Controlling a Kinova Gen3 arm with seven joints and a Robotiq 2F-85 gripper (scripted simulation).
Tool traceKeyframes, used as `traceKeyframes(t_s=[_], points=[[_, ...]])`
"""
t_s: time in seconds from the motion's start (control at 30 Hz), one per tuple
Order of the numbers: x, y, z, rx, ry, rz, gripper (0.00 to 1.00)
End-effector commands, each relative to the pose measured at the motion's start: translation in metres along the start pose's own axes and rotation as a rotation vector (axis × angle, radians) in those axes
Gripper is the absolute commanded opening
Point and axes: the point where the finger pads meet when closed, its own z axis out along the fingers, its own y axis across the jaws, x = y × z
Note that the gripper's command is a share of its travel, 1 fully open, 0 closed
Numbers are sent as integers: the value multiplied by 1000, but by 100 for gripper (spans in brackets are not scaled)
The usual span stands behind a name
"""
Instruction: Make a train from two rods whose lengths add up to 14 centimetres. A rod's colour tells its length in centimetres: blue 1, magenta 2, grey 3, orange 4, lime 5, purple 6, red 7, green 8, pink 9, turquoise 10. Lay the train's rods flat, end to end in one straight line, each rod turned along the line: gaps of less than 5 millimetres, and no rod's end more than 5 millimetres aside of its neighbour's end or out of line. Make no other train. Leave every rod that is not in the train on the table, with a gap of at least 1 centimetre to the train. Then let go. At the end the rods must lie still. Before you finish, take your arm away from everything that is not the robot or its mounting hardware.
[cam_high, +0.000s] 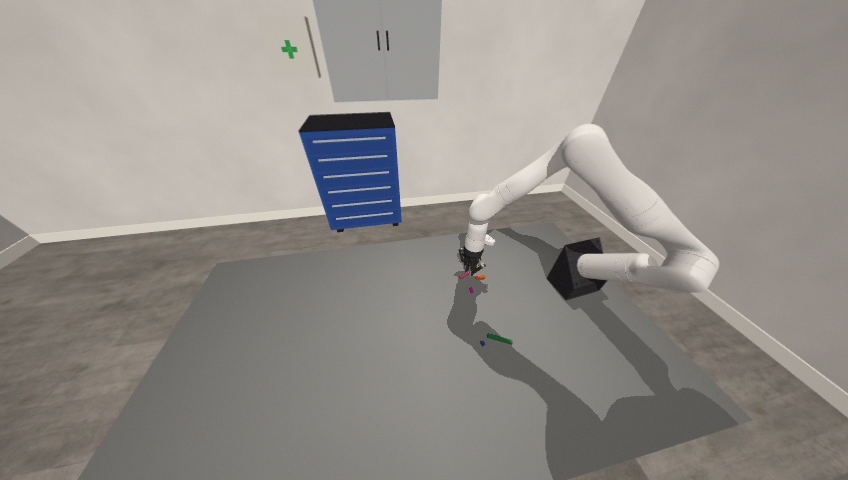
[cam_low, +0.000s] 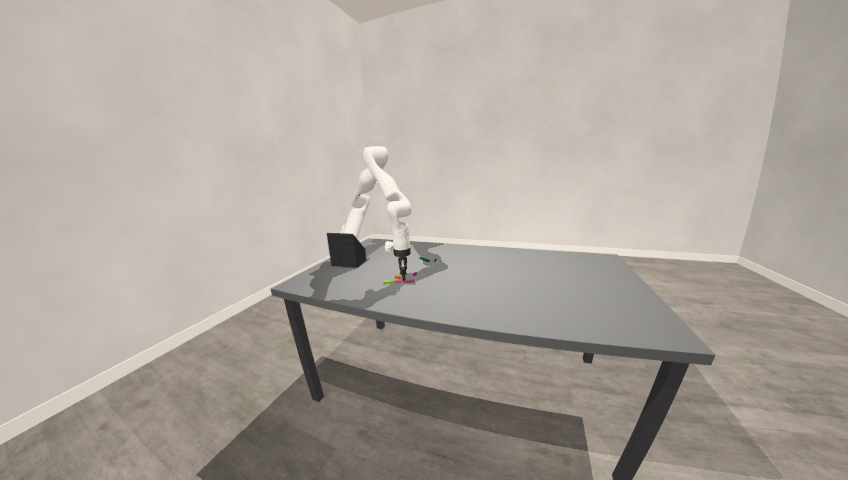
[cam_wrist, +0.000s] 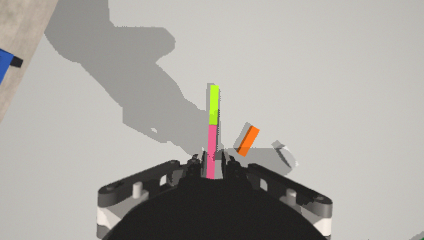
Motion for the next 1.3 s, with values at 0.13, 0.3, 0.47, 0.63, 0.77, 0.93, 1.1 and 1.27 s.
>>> traceKeyframes(t_s=[0.13, 0.3, 0.47, 0.63, 0.77, 0.93, 1.1, 1.27], points=[[0, -5, -36, 10, -3, -5, 24], [0, -4, -52, 10, -3, -5, 24], [1, -4, -76, 10, -4, -5, 24], [0, -3, -87, 9, -1, -8, 24], [-1, -3, -88, 12, -2, -9, 24], [-1, -3, -88, 12, -2, -9, 100], [-1, -3, -88, 12, -2, -9, 100], [-1, -3, -88, 12, -2, -9, 100]])
